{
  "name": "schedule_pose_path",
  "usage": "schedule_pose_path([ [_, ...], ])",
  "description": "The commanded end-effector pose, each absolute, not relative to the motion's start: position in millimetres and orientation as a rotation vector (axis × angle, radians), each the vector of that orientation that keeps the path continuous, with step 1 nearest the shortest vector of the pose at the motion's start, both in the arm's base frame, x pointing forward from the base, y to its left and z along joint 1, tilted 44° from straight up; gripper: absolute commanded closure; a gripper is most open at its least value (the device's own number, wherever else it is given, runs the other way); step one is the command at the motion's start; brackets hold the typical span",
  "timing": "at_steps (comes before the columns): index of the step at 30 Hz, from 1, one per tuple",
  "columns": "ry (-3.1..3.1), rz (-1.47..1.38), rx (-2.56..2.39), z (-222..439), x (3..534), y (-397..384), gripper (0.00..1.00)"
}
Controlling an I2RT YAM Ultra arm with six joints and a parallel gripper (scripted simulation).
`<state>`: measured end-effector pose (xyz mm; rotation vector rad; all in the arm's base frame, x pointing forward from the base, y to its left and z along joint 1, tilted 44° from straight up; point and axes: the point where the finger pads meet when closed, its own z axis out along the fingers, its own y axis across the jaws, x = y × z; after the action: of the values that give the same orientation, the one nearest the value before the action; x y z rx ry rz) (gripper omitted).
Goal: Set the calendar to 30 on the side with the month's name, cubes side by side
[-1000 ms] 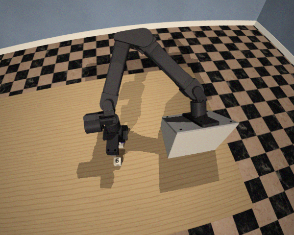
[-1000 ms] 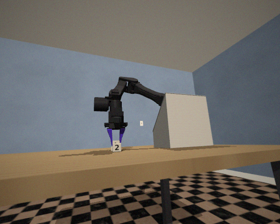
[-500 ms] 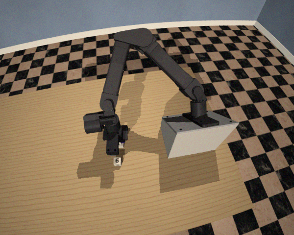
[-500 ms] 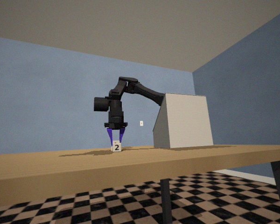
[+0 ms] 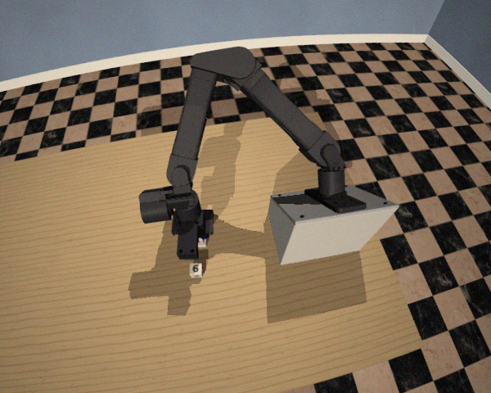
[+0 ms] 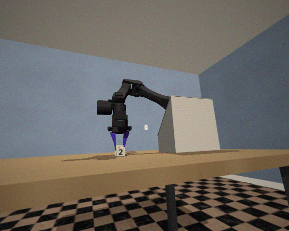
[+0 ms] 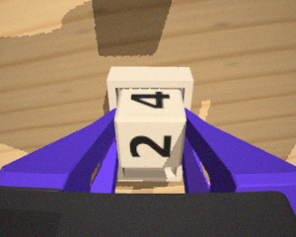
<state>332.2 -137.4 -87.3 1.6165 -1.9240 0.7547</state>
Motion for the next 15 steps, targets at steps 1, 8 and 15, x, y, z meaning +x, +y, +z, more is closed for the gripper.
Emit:
schedule_pose_path([
  [1,-1.924,0.763,1.623,-85.9,334.5,-135.4,0.73],
  [8,-1.924,0.763,1.623,-85.9,334.5,-135.4,0.73],
  [15,-1.924,0.763,1.623,-85.9,334.5,-135.4,0.69],
])
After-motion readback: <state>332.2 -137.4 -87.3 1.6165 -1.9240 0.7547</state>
